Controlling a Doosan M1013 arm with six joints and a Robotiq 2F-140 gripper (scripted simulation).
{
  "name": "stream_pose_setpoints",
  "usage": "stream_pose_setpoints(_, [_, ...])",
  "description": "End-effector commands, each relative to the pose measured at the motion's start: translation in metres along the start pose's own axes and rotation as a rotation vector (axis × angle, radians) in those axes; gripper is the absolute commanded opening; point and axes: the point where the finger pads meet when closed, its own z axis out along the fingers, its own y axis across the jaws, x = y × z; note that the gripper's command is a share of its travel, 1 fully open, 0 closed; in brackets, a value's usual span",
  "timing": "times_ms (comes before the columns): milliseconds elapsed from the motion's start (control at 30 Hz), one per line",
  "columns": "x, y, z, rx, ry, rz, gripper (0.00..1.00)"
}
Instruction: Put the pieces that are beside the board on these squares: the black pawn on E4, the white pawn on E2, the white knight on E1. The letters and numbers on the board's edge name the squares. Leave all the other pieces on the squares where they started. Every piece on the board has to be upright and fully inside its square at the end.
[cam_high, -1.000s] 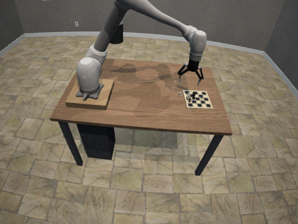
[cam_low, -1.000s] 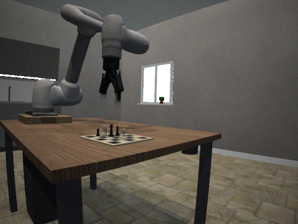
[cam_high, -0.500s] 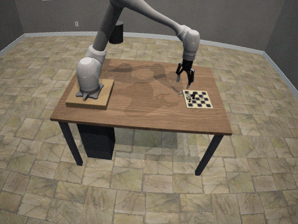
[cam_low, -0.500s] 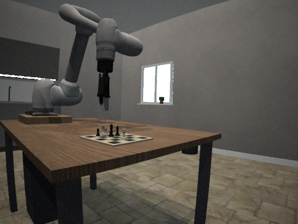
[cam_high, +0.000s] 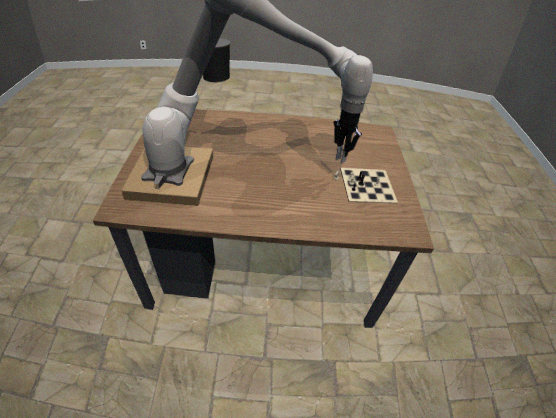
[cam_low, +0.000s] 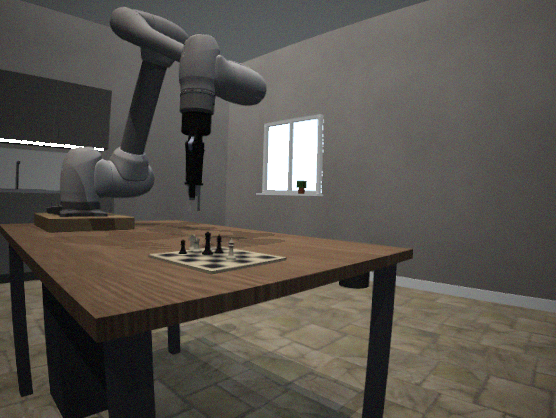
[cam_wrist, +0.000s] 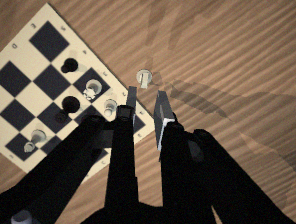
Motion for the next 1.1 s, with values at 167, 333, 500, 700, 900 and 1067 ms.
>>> stream_pose_setpoints(167, [0.0, 0.0, -0.0001, 0.0, 0.0, 0.0, 0.22])
stream_pose_setpoints(333, [0.0, 0.0, -0.0001, 0.0, 0.0, 0.0, 0.22])
stream_pose_setpoints(500, [0.0, 0.0, -0.0001, 0.0, 0.0, 0.0, 0.22])
stream_pose_setpoints(700, [0.0, 0.0, 0.0009, 0.0, 0.0, 0.0, 0.22])
stream_pose_setpoints(900, [0.0, 0.0, 0.0038, 0.0, 0.0, 0.0, 0.22])
stream_pose_setpoints(1067, [0.0, 0.0001, 0.0088, 0.0, 0.0, 0.0, 0.22])
